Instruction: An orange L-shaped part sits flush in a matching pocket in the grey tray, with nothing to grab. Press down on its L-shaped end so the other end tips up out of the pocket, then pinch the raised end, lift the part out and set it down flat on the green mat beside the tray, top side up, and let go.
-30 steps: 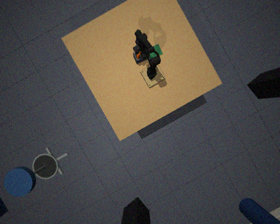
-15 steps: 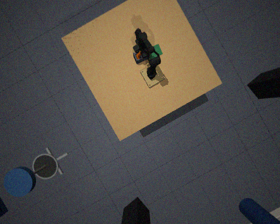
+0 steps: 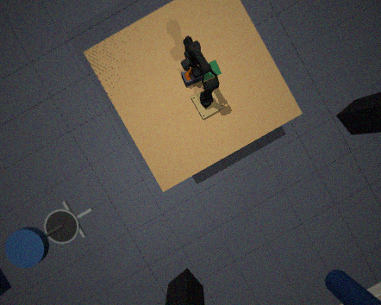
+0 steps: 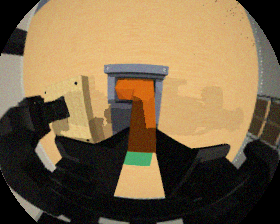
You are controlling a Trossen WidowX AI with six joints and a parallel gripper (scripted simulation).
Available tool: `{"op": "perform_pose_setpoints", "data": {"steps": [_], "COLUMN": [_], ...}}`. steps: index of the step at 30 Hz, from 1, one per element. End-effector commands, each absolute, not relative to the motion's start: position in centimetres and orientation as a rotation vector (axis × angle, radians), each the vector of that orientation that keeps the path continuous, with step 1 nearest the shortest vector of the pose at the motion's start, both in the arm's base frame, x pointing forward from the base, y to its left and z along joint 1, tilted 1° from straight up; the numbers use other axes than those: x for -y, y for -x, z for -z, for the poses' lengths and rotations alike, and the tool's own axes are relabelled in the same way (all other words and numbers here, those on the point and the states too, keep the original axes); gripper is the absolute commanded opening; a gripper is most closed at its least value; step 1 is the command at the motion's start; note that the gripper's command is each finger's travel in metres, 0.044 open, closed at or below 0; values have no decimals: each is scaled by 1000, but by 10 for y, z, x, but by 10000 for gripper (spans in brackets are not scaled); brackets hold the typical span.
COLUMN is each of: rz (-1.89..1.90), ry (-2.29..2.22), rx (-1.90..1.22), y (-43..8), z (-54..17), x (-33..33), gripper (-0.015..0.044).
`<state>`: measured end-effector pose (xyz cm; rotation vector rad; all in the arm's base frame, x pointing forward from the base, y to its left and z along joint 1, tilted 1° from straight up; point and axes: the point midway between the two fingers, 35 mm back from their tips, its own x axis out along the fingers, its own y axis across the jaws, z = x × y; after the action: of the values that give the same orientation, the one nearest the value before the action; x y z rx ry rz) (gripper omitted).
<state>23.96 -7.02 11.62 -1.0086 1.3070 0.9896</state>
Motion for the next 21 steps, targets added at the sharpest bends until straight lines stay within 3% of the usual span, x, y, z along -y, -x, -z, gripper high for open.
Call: {"op": "perform_pose_setpoints", "data": {"steps": [1, 21], "rz": [-987, -987], "ry": [1011, 1011], "rx": [-1293, -1294], "y": [-241, -240], "z": [-124, -157], "x": [69, 70], "gripper": [0, 0]}}
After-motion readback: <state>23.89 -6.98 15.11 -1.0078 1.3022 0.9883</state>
